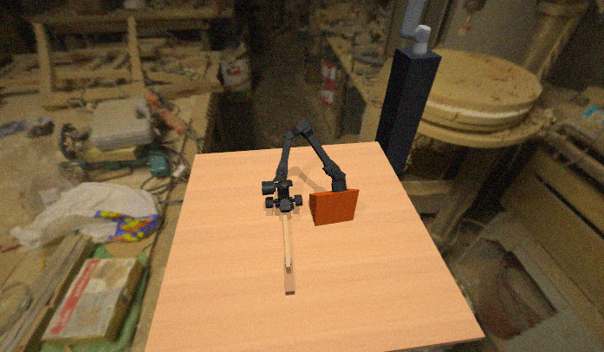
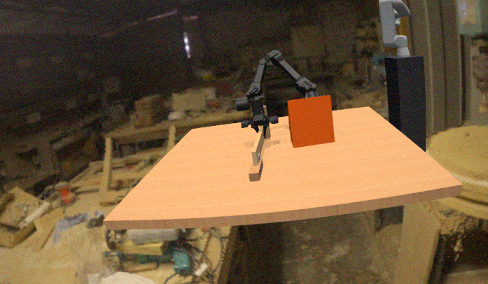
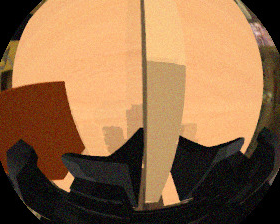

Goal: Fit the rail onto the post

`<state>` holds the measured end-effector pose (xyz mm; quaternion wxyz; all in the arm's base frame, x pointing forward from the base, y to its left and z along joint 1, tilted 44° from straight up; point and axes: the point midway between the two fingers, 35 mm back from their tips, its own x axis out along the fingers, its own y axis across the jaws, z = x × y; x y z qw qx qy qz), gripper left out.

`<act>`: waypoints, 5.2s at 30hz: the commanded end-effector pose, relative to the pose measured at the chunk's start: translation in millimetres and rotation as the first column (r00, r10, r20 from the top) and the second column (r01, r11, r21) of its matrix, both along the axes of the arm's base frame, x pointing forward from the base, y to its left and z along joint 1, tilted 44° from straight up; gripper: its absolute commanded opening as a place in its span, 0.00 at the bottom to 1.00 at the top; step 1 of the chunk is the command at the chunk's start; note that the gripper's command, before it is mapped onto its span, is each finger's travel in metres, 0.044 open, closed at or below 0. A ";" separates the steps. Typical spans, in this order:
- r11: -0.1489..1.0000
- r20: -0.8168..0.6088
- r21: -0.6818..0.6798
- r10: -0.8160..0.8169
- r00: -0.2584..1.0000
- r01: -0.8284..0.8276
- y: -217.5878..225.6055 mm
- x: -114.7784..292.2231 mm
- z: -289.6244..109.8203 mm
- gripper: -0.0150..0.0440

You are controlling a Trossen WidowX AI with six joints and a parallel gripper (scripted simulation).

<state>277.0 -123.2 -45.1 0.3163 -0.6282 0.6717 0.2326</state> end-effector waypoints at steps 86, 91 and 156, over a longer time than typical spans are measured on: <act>1.000 0.003 0.002 0.005 1.000 -0.005 -3.1 0.1 8.2 0.25; 1.000 0.003 0.001 0.005 1.000 -0.005 -4.0 0.0 9.5 0.25; 1.000 0.003 0.000 0.005 1.000 -0.005 -19.3 -2.3 22.8 0.25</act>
